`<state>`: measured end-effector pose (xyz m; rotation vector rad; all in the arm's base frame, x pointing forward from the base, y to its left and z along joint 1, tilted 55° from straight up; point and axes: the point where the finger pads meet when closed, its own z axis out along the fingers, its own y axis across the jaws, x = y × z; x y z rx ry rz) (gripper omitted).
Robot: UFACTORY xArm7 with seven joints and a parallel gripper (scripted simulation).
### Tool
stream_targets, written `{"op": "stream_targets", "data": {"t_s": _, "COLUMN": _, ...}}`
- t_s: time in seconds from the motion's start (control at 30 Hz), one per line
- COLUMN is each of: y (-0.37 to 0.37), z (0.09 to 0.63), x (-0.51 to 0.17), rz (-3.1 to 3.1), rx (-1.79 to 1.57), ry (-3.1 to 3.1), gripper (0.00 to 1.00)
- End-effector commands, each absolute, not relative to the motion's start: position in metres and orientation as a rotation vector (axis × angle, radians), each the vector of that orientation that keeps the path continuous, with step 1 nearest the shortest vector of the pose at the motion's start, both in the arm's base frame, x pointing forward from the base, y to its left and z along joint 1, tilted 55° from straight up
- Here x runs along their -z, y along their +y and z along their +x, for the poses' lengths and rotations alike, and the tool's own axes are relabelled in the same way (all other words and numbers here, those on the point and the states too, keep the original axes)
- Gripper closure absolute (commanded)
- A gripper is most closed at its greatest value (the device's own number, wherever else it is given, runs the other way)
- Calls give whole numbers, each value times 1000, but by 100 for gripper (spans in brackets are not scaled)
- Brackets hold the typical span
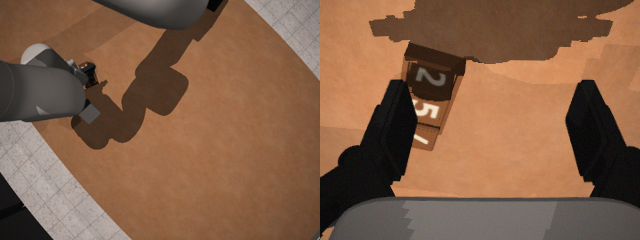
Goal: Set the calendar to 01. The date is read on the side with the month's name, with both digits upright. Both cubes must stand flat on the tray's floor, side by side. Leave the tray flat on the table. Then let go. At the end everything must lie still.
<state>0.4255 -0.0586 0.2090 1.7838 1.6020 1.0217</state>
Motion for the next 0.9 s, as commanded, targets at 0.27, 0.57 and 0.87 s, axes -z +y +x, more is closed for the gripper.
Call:
{"op": "stream_targets", "data": {"t_s": 0.27, "y": -59, "z": 426, "x": -210, "rz": 1783, "rx": -1022, "ry": 1600, "gripper": 0}}
{"op": "stream_targets", "data": {"t_s": 0.57, "y": -59, "z": 426, "x": -210, "rz": 1783, "rx": -1022, "ry": 1600, "gripper": 0}}
{"op": "stream_targets", "data": {"t_s": 0.87, "y": -62, "z": 425, "x": -209, "rz": 1988, "rx": -1118, "ry": 1430, "gripper": 0}}
